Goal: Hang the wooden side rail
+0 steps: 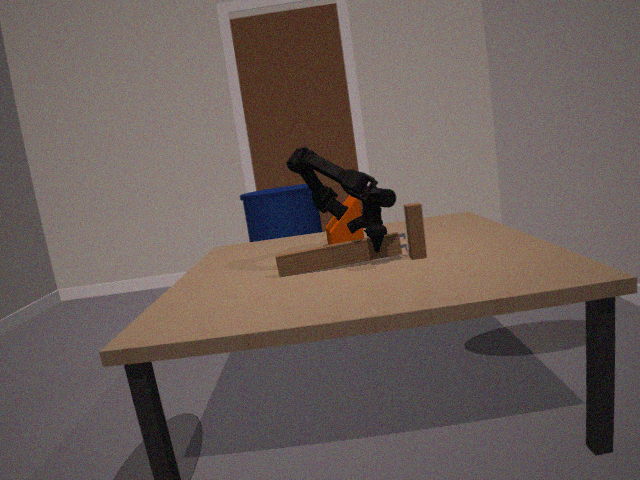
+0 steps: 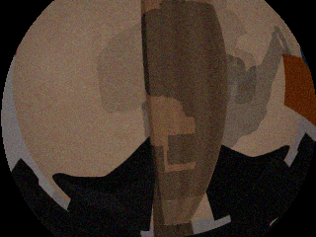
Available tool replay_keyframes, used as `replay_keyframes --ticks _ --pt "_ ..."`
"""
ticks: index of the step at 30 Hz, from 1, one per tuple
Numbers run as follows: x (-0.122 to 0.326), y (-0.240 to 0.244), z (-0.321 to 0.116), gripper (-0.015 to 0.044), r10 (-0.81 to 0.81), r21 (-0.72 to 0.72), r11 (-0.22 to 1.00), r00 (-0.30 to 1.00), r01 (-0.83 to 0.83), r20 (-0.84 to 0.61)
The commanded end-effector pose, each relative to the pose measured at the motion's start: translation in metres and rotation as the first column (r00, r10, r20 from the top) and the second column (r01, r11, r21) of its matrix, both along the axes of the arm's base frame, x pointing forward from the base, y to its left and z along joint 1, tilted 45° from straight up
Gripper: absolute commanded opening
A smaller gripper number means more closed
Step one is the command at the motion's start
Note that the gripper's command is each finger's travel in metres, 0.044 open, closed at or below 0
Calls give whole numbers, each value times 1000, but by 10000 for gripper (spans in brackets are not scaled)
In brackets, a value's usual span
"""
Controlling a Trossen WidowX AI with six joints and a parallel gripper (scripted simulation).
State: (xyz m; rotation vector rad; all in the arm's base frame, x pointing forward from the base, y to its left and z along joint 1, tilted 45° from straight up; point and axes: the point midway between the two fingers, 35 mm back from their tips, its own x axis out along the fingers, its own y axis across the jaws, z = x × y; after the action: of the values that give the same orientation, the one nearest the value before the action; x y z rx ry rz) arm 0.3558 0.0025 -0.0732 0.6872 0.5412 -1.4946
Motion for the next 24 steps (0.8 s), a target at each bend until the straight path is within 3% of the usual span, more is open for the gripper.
replay_keyframes --ticks 1,24 --pt "2 8 5 0 14 4 1000 1000 -14 15" --pt "2 10 7 0 14 5 1000 1000 -14 14"
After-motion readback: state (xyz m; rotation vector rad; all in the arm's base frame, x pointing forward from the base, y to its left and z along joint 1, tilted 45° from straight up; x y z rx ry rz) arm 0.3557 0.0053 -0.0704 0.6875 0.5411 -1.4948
